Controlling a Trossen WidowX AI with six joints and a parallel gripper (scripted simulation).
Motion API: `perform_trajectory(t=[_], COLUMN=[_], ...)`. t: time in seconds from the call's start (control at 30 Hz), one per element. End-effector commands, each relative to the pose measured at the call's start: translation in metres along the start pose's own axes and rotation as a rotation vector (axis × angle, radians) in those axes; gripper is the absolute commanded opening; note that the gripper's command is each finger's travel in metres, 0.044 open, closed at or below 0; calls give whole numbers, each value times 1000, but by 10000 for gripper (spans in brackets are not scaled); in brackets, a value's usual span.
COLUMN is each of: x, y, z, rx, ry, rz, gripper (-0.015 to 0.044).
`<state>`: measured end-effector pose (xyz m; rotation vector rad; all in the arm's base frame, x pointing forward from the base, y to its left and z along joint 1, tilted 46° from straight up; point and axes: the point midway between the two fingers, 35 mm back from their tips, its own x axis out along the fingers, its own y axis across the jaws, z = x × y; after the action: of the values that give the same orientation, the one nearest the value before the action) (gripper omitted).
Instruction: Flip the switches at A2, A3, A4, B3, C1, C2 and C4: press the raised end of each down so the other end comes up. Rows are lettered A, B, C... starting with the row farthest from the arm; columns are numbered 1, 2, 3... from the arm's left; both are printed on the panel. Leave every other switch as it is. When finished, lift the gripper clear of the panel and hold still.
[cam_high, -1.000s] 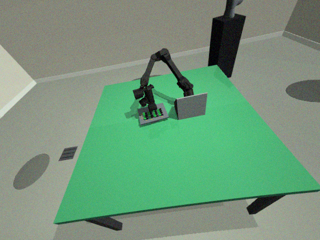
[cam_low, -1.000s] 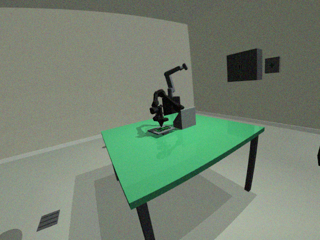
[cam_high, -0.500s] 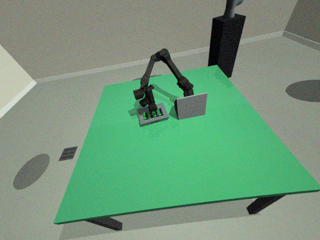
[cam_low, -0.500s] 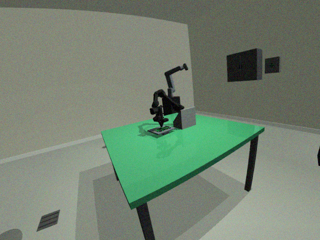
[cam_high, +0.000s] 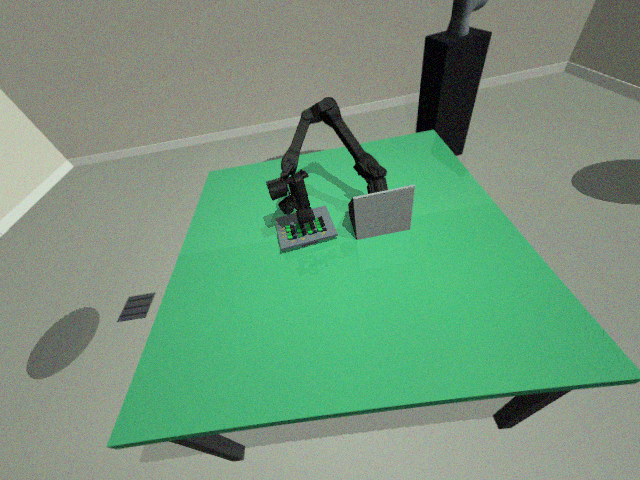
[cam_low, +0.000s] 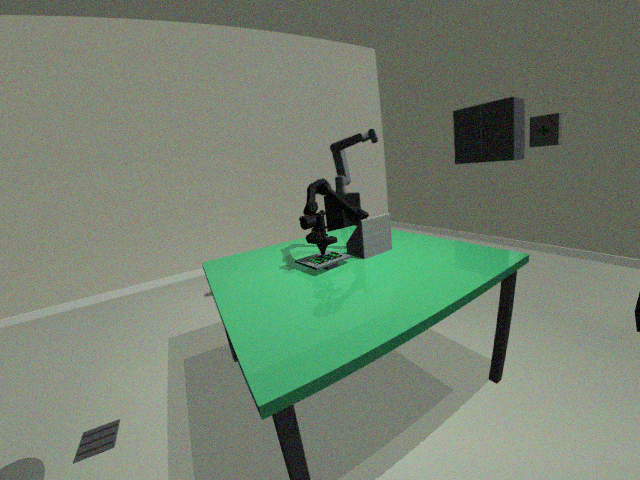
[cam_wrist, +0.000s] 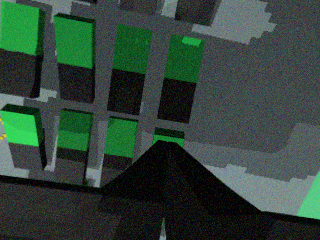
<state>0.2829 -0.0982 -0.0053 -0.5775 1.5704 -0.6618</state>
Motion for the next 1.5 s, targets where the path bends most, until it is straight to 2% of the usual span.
perform_trajectory(t=[0.0, 1.13, 1.2, 1.33, 1.47], x=[1, 5, -6, -57, -60], y=[-1, -1, 0, 0, 0], z=[0, 0, 1, -2, -2], rx=[-2, -2, 0, -3, -3], ry=[-1, -1, -5, -26, -27], rz=[-5, -5, 0, -1, -2], gripper=[0, 0, 0, 0, 0])
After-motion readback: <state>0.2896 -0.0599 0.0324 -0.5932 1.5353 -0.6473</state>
